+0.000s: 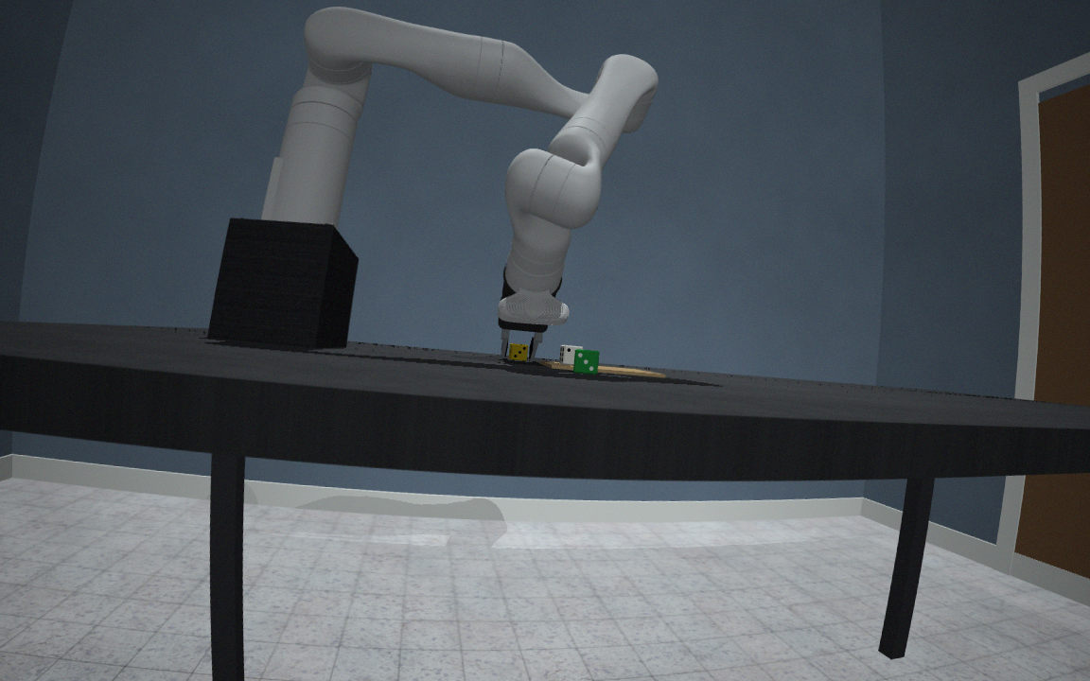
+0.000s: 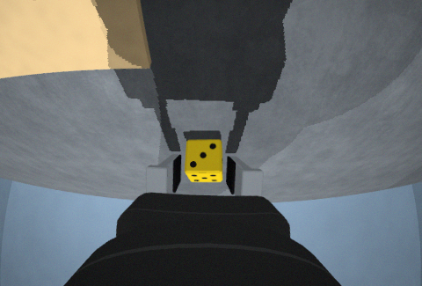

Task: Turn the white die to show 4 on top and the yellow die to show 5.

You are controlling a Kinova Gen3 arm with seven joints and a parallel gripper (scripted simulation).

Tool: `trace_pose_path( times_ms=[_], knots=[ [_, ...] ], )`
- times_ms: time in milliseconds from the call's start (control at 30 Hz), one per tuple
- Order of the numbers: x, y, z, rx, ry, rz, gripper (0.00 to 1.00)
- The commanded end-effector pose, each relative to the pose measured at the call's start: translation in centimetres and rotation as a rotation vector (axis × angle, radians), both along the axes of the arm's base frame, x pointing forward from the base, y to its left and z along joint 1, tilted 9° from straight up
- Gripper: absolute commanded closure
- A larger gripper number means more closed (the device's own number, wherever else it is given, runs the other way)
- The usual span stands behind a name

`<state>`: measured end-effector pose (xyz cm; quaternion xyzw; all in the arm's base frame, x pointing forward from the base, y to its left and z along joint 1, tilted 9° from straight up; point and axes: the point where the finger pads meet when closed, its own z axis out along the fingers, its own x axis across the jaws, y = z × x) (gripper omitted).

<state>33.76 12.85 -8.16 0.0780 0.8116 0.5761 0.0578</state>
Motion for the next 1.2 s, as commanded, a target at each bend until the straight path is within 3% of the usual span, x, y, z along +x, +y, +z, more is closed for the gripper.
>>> trace_pose_path(
  times_ms=[0, 667, 1167],
  knots=[
    [0.0, 0.0, 0.1, 0.0, -0.001, 0.0, 0.21],
    [0.0, -0.2, 0.1, 0.0, -0.001, 0.0, 0.21],
    [-0.7, -3.9, 1.4, 0.0, -0.001, 0.0, 0.21]
  ],
)
